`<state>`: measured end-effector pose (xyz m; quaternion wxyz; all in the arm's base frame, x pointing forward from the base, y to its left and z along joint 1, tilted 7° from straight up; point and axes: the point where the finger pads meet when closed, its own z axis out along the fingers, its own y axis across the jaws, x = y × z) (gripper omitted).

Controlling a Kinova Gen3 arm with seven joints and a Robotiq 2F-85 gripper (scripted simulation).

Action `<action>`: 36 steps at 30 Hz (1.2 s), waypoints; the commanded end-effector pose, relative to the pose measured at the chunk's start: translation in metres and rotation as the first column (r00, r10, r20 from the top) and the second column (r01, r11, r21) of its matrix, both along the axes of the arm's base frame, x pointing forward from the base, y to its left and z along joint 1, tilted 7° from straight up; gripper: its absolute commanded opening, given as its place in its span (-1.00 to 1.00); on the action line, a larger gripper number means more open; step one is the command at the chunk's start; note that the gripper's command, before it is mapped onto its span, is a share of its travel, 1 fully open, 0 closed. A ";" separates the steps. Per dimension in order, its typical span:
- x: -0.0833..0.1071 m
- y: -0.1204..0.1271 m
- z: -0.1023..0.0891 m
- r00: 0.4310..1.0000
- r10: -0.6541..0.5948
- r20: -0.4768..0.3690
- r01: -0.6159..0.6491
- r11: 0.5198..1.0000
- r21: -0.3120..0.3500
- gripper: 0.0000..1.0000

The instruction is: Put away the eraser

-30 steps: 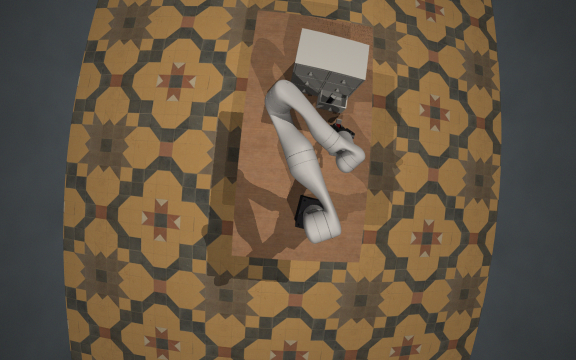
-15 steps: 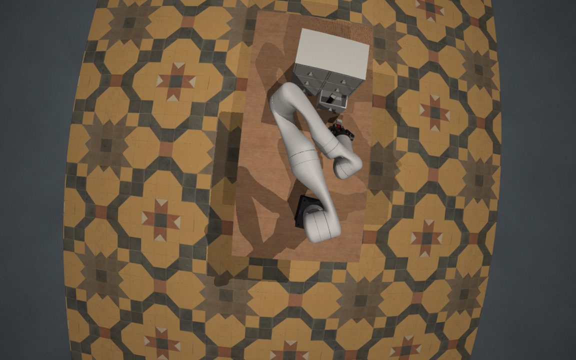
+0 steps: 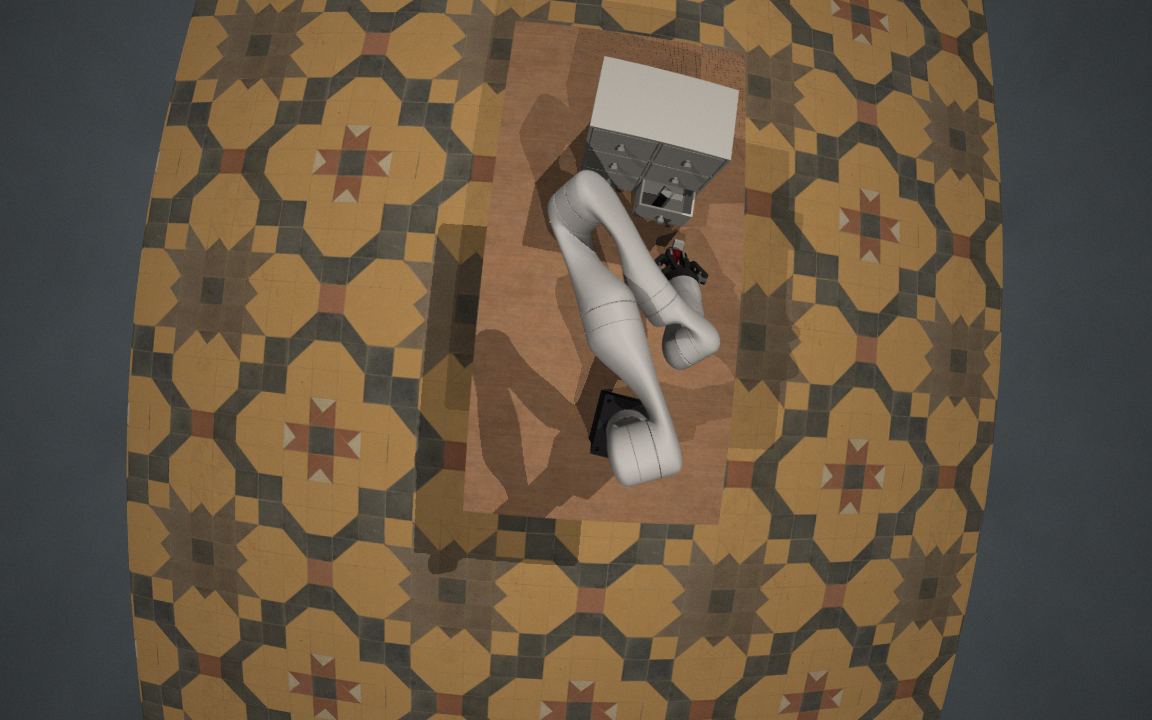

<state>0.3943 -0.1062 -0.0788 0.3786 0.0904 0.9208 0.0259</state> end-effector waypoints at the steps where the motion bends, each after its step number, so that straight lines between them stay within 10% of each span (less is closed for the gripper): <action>1: -0.004 -0.002 -0.003 1.000 -0.007 0.003 0.007 1.000 -0.002 -0.63; 36: -0.005 -0.002 -0.003 0.995 -0.017 0.099 0.019 1.000 -0.016 -0.63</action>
